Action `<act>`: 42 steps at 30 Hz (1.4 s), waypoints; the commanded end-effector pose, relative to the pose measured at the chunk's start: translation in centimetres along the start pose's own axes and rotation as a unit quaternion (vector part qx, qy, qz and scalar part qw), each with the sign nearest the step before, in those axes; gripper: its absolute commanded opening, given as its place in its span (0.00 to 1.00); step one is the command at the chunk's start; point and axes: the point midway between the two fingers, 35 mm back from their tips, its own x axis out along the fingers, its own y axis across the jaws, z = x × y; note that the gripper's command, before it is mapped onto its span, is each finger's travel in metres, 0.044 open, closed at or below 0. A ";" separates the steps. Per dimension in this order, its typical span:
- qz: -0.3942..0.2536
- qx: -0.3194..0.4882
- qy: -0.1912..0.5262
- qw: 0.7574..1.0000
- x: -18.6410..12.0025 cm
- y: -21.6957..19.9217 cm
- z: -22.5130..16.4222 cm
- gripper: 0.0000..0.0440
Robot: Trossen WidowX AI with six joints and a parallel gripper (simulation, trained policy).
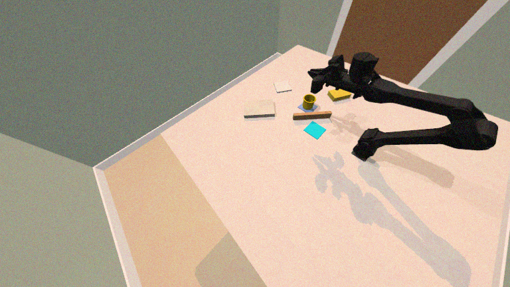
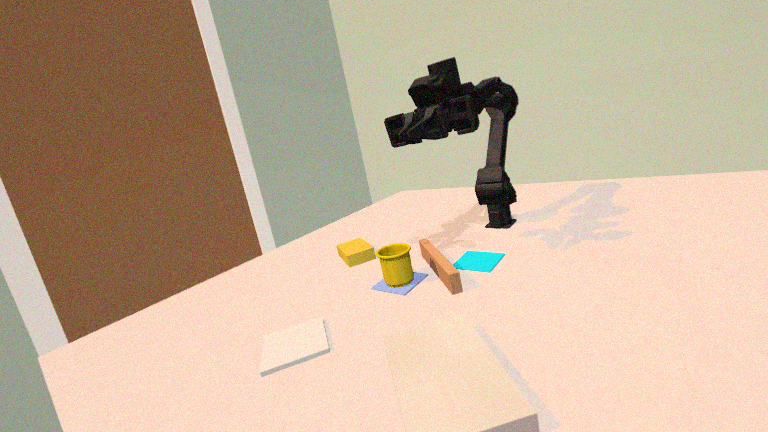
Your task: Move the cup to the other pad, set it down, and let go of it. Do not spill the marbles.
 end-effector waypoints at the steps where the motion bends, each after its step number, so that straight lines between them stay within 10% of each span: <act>1: 0.004 0.008 0.028 1.000 0.6 0.5 -0.4 0.14; 8: 0.013 0.018 0.072 0.997 1.2 1.3 -0.9 0.28; 42: -0.005 0.054 0.309 0.949 3.3 3.4 -4.4 0.26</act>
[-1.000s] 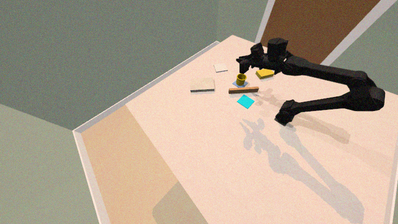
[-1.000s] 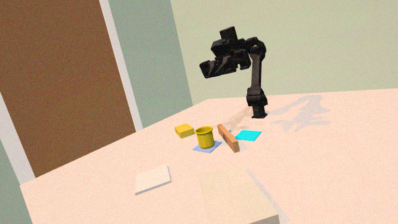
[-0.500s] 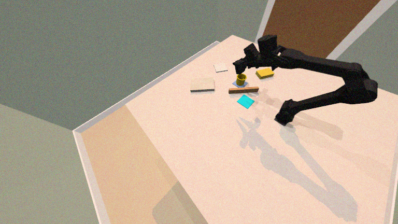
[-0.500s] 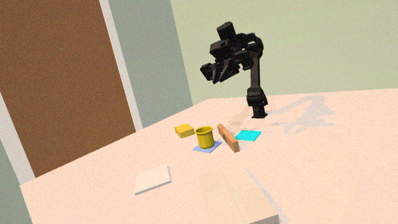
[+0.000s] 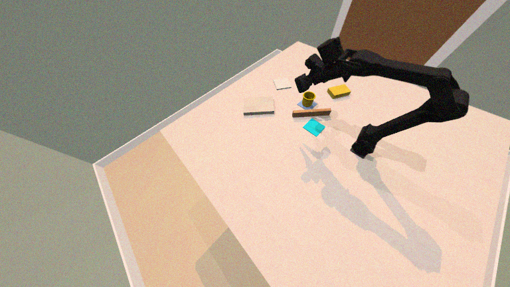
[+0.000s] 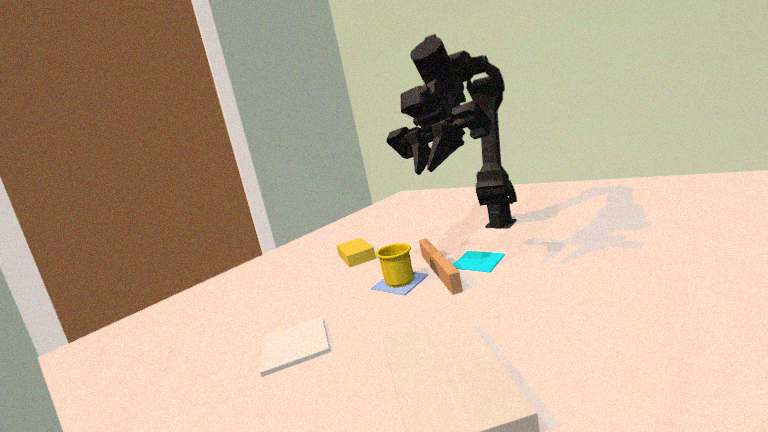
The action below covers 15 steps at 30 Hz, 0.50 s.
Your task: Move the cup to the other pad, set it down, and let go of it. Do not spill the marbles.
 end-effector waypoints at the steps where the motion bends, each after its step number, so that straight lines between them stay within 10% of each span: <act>1: -0.011 0.004 0.032 0.999 0.5 -0.1 -0.2 0.27; 15: -0.037 -0.003 0.130 0.991 1.5 -0.7 -1.5 0.31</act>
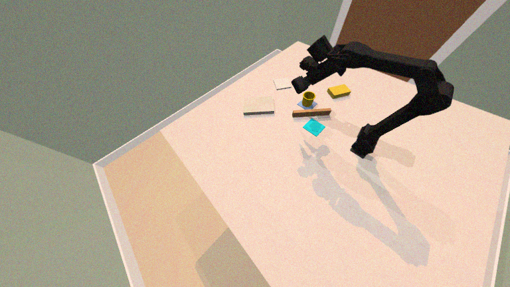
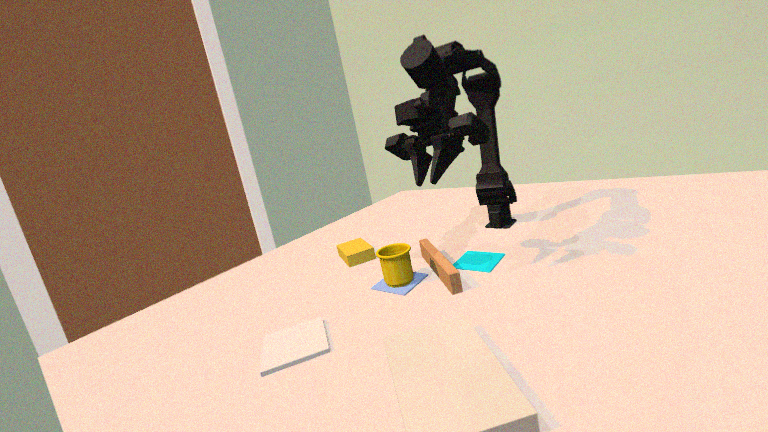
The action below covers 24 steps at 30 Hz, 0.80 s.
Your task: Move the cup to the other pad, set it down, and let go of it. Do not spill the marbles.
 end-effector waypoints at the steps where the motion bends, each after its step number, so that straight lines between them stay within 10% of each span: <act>1: -0.012 -0.004 0.032 0.999 0.5 -0.3 -0.2 0.31; 24: -0.054 -0.051 0.182 0.980 2.8 -3.6 -1.8 0.29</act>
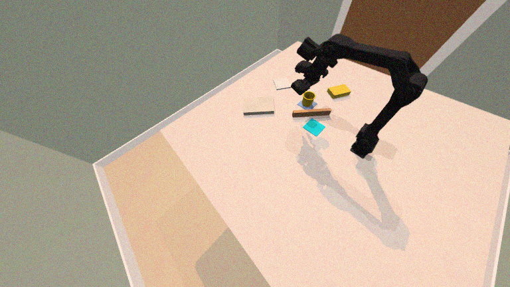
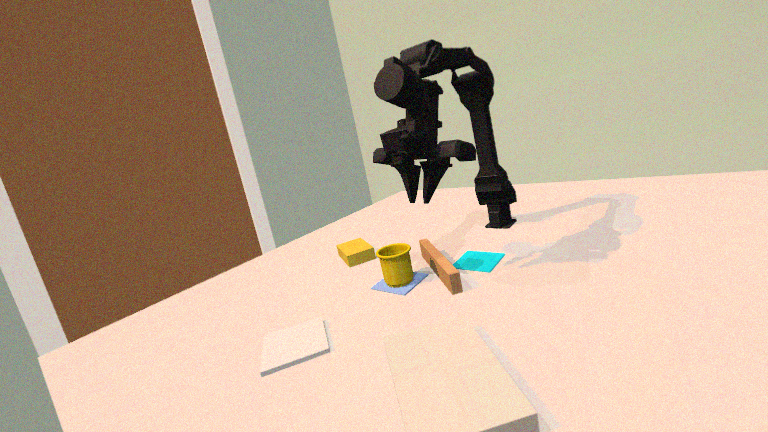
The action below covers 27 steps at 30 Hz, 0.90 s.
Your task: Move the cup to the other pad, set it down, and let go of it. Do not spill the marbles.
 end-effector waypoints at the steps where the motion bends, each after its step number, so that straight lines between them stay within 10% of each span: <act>1: -0.010 -0.014 0.032 0.999 0.9 -0.8 -0.2 0.29; 27: -0.026 -0.084 0.162 0.983 6.8 -5.6 -2.8 0.33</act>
